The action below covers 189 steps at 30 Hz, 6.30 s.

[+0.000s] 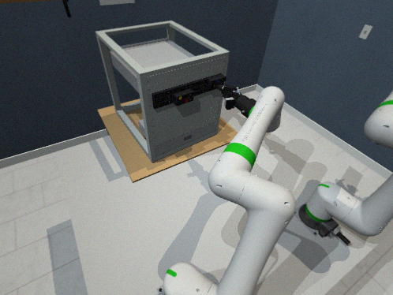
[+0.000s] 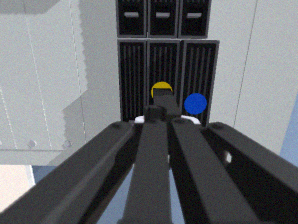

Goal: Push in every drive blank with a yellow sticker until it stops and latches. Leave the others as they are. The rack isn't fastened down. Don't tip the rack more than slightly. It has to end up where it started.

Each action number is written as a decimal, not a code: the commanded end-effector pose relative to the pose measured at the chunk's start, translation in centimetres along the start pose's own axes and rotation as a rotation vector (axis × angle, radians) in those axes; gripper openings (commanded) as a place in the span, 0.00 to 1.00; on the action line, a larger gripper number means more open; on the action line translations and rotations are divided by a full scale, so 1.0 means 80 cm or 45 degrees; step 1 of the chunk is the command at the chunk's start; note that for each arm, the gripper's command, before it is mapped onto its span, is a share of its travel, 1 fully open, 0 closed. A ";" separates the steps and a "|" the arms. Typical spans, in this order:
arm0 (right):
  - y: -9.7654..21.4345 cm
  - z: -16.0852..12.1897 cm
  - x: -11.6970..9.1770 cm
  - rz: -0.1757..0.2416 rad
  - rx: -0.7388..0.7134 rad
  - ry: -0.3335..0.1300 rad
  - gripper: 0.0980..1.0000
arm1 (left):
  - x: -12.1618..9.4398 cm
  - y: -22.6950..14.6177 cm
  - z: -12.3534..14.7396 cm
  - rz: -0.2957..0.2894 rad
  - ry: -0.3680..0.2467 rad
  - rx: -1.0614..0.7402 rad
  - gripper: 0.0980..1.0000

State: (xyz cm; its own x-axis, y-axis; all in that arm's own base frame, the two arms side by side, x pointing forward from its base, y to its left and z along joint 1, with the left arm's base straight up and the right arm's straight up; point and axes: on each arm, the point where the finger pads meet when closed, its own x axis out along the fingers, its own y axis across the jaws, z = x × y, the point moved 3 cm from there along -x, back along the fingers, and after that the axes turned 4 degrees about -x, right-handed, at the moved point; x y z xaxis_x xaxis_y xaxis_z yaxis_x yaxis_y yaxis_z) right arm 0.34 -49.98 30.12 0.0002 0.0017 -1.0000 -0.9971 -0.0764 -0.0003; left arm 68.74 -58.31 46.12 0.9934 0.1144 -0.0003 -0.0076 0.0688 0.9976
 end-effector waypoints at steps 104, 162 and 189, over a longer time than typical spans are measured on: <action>0.000 0.000 -0.001 0.000 0.000 0.002 1.00 | 0.029 0.003 0.000 0.002 0.000 -0.003 0.00; 0.000 0.000 -0.001 0.000 0.000 0.002 1.00 | -0.074 0.003 0.000 0.002 0.000 -0.003 0.00; 0.000 0.000 -0.001 0.000 0.000 0.002 1.00 | -0.074 0.006 -0.055 0.002 0.000 -0.003 0.00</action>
State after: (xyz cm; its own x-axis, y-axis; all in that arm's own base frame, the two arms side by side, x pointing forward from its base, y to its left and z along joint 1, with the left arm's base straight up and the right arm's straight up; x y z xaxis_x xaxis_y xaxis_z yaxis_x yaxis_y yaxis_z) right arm 0.34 -49.98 30.12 0.0002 0.0017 -1.0000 -0.9971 -0.0764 -0.0003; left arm 62.47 -55.74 46.12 0.9933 0.1152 -0.0007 -0.0073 0.0687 0.9976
